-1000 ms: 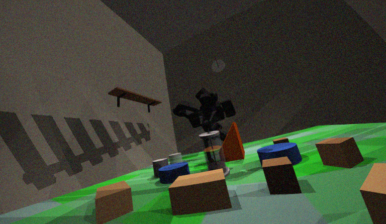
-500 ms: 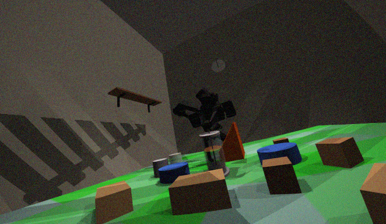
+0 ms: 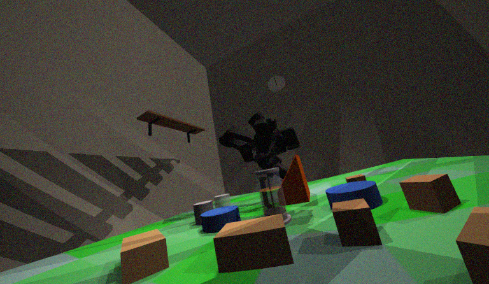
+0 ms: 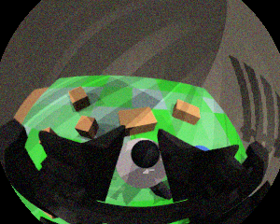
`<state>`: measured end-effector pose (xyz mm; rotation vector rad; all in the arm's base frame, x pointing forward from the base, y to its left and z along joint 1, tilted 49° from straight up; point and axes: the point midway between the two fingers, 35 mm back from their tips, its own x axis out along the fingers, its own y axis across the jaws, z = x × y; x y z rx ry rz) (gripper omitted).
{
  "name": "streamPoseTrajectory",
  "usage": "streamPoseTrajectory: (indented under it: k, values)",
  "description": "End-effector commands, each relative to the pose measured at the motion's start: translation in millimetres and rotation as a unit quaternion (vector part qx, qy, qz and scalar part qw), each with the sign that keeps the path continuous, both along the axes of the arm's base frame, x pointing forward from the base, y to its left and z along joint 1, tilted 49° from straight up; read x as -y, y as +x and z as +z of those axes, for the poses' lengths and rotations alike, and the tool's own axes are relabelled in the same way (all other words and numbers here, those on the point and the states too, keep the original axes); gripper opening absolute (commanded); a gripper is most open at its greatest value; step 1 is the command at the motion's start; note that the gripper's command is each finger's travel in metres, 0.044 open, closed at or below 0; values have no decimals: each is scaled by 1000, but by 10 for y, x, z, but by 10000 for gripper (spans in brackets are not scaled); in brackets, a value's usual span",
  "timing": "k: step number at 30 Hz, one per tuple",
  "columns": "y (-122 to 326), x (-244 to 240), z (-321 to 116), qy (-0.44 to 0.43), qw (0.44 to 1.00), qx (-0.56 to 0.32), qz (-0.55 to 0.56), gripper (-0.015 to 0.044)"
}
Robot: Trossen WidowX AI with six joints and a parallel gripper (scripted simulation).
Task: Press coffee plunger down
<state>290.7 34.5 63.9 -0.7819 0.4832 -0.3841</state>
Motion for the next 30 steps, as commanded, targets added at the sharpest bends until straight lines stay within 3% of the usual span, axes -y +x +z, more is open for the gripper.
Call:
streamPoseTrajectory:
  k: [1, 8, 19, 30]
  values:
    - [3, -12, -8, 2, 1000, -2, 4, 277]
    - [3, -12, -8, 2, 1000, -2, 4, 440]
    - [36, -300, 139, 13, 1000, -10, 22, 440]
    - [-239, -549, 597, -2, 1000, -9, -2, 440]
